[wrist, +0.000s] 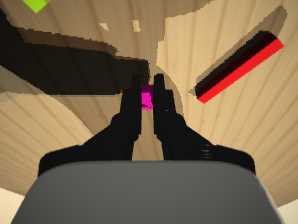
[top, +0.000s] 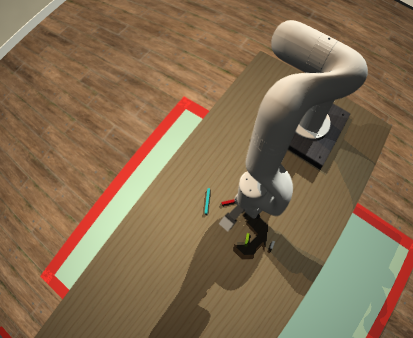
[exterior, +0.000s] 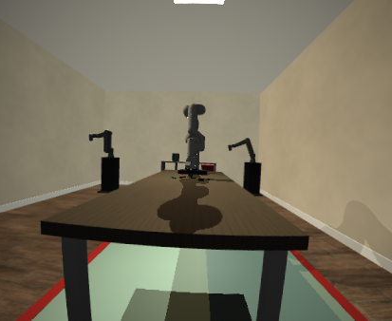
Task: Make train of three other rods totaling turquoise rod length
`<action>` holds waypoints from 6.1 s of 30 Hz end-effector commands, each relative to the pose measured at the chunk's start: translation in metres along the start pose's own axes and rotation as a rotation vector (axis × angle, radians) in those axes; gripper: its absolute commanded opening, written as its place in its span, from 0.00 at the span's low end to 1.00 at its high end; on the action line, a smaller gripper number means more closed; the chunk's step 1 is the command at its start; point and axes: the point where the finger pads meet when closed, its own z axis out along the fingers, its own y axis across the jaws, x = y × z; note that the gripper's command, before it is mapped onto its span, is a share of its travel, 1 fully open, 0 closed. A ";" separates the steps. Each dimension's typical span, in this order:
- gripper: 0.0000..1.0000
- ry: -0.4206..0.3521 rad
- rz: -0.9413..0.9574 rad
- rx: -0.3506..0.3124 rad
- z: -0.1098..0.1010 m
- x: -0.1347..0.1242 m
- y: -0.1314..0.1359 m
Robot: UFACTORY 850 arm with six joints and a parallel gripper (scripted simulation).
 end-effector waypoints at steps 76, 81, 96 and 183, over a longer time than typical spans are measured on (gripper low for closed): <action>0.04 0.002 0.000 0.000 0.011 0.001 0.000; 0.12 0.002 0.000 0.000 0.011 0.001 0.000; 0.24 0.002 0.000 0.000 0.011 0.001 0.000; 0.24 0.001 0.602 0.002 -0.054 0.008 0.072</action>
